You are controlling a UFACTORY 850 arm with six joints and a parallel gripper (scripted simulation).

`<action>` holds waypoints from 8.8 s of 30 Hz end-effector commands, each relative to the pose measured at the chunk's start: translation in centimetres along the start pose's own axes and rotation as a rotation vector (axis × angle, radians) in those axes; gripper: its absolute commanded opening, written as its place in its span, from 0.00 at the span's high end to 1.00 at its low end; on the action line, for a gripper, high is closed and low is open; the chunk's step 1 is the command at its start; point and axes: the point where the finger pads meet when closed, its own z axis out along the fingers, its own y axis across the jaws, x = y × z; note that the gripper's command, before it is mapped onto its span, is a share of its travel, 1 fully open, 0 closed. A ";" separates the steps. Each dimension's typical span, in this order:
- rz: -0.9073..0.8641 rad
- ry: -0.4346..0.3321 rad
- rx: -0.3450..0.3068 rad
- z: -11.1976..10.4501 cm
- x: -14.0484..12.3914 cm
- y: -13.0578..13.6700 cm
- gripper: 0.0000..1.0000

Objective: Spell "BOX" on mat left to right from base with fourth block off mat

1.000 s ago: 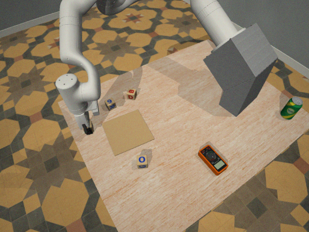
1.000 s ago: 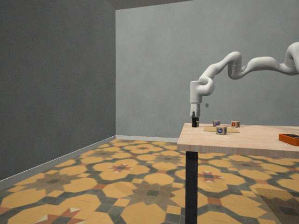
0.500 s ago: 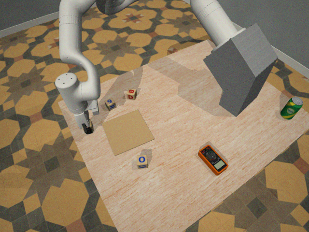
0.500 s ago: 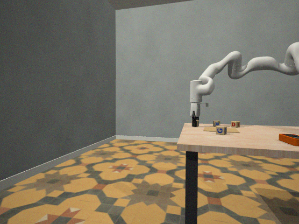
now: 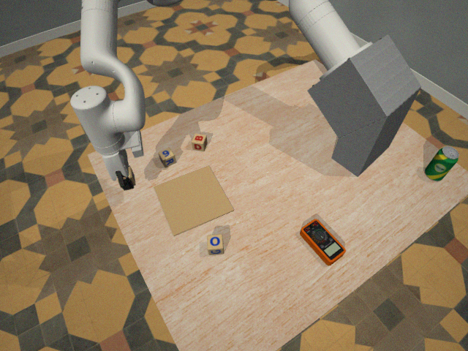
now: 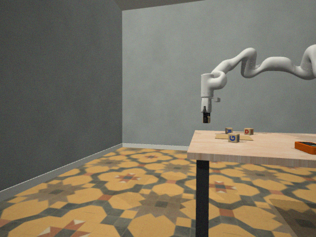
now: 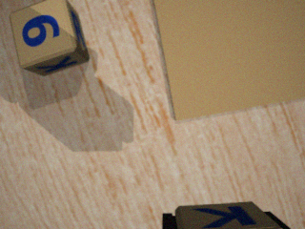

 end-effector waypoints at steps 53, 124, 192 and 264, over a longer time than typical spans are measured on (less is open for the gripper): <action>-0.946 -0.001 0.007 -2.2 7.8 0.2 0.56; -1.870 -0.002 0.001 0.7 16.1 -0.7 0.56; -1.870 -0.002 0.001 7.1 16.0 -0.7 0.56; -1.870 -0.002 0.001 7.5 16.0 -0.7 0.56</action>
